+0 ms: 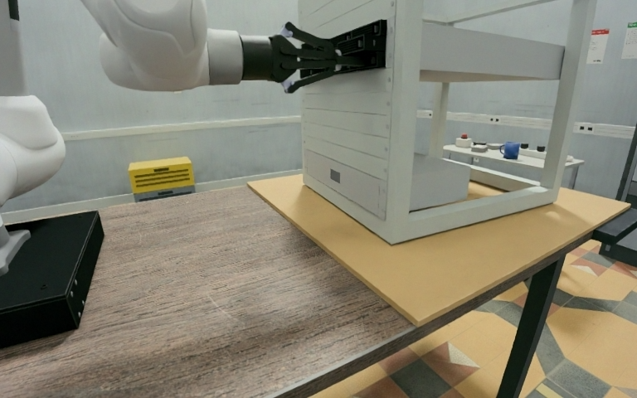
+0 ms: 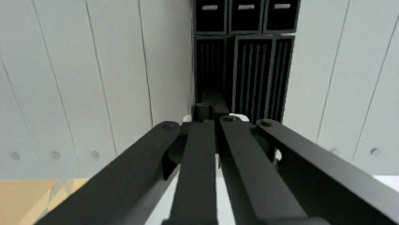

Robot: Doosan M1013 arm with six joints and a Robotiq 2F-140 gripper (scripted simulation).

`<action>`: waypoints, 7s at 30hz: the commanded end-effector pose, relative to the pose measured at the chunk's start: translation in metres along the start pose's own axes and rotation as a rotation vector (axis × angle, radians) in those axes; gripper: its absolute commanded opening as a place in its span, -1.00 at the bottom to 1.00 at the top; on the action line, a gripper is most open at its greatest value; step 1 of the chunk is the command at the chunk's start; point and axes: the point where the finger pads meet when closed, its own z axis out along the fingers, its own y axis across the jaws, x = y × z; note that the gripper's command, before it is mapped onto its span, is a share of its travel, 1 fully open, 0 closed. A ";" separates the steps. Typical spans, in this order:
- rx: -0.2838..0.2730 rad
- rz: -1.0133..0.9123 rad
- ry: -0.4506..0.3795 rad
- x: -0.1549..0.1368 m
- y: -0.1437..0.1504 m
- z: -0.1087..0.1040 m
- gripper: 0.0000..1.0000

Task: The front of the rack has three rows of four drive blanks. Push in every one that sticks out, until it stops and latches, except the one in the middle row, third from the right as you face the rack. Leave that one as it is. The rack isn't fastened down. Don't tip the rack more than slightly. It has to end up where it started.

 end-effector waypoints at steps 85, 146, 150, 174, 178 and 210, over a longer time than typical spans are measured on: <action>-0.001 0.000 0.000 0.000 0.001 -0.047 -0.80; -0.001 0.000 0.000 0.000 0.029 -0.039 -0.80; -0.001 0.000 0.000 0.000 0.029 -0.039 -0.80; -0.001 0.000 0.000 0.000 0.029 -0.029 -0.80; -0.001 0.000 0.000 0.000 0.029 -0.028 -0.80; -0.001 0.000 0.000 0.000 0.029 -0.009 -0.80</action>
